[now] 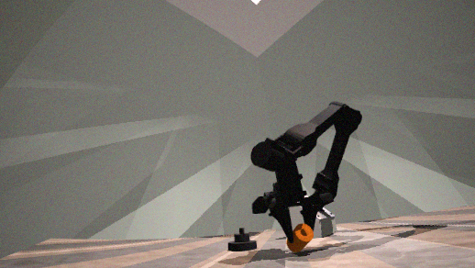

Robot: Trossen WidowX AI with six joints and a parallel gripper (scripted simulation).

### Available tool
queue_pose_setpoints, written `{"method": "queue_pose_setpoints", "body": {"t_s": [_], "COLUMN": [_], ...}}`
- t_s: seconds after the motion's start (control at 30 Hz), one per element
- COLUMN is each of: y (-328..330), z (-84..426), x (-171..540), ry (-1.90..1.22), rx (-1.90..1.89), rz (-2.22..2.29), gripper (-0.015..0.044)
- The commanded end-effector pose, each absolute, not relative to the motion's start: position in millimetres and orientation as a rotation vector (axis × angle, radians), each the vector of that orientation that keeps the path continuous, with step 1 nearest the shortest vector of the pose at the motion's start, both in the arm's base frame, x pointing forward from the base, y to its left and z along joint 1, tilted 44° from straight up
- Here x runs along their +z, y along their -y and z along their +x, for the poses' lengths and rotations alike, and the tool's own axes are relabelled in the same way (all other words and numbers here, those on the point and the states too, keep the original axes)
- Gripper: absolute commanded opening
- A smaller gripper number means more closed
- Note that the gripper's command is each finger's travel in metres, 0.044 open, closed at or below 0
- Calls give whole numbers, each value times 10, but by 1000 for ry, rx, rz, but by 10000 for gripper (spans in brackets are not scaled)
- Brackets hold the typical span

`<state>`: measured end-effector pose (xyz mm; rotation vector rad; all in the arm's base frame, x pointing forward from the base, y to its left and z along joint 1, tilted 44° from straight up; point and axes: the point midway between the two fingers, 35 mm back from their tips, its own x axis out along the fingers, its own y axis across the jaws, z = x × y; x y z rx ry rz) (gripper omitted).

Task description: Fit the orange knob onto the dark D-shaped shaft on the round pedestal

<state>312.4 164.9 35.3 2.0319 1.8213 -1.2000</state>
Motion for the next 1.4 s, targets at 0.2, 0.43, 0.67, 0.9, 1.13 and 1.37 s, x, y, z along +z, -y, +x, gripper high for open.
{"method": "queue_pose_setpoints", "body": {"t_s": [0.2, 0.43, 0.67, 0.9, 1.13, 1.37], "y": [-1554, -1496, -1448, -1411, -1389, -1373], "z": [3078, 3045, 3014, 2984, 2962, 2944], "x": [315, 273, 226, 181, 148, 122], "ry": [-1892, -1938, -1977, -2007, -2027, -2040], "rx": [-1048, -936, -823, -718, -642, -581], "rz": [2201, 2315, 2419, 2508, 2568, 2613], "gripper": [179, 179, 179, 179, 179, 179]}}
